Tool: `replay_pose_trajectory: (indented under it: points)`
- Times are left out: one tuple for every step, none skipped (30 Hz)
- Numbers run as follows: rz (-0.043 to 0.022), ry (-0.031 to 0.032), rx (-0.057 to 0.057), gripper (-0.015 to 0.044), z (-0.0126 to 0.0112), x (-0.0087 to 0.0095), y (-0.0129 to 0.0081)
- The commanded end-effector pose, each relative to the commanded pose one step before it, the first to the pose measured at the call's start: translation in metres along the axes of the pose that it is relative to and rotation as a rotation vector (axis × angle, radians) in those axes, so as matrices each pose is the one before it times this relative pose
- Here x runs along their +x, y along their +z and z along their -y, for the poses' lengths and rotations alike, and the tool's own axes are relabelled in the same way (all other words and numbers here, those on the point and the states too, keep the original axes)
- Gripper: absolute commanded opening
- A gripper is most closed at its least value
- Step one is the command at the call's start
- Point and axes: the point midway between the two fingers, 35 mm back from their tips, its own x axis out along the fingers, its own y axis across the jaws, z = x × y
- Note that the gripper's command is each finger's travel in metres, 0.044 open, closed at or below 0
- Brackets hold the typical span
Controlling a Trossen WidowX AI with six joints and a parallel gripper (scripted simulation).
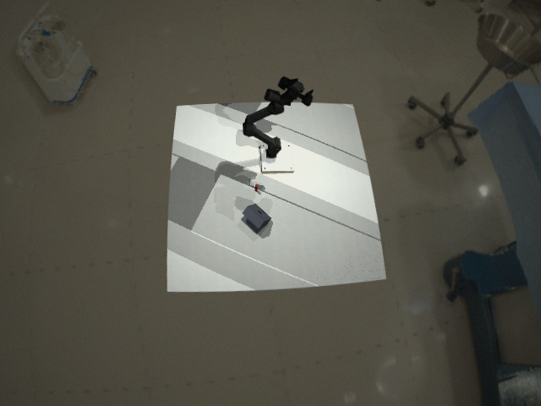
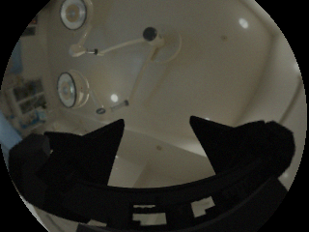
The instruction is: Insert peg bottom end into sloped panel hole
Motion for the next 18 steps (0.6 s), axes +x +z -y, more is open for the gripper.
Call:
replay_pose_trajectory:
  points:
    - [0.00812, 0.06466, -0.0396, 0.044, -0.02541, 0.00306, 0.00598]
    - [-0.00152, 0.01184, -0.0098, 0.044, -0.00434, 0.00077, 0.00043]
    - [-0.00171, 0.01191, -0.0097, 0.044, -0.00435, 0.00079, 0.00036]
    - [-0.00189, 0.01197, -0.0096, 0.044, -0.00437, 0.00081, 0.00029]
    - [-0.00207, 0.01203, -0.0095, 0.044, -0.00438, 0.00083, 0.00022]
    - [-0.00225, 0.0121, -0.0094, 0.044, -0.00439, 0.00085, 0.00015]
    - [-0.00242, 0.01216, -0.0093, 0.044, -0.00441, 0.00087, 0.00009]
    - [-0.0026, 0.01222, -0.0092, 0.044, -0.00442, 0.00089, 0.00002]
    - [-0.00278, 0.01227, -0.0091, 0.044, -0.00443, 0.00091, -0.00005]
    - [-0.00173, 0.01425, -0.0096, 0.044, -0.00512, 0.00097, 0.00019]
    - [-0.00194, 0.0144, -0.0096, 0.044, -0.00516, 0.001, 0.00012]
    - [-0.00214, 0.01448, -0.0094, 0.044, -0.00517, 0.00102, 0.00004]
    - [-0.00234, 0.01455, -0.0093, 0.044, -0.00518, 0.00105, -0.00004]
    - [-0.00253, 0.01463, -0.0092, 0.044, -0.00519, 0.00107, -0.00011]
    - [-0.00273, 0.0147, -0.009, 0.044, -0.0052, 0.0011, -0.00019]
    - [-0.00292, 0.01477, -0.0089, 0.044, -0.00521, 0.00112, -0.00026]
    - [-0.00312, 0.01484, -0.0088, 0.044, -0.00522, 0.00115, -0.00034]
    - [-0.00331, 0.01491, -0.0086, 0.044, -0.00523, 0.00117, -0.00041]
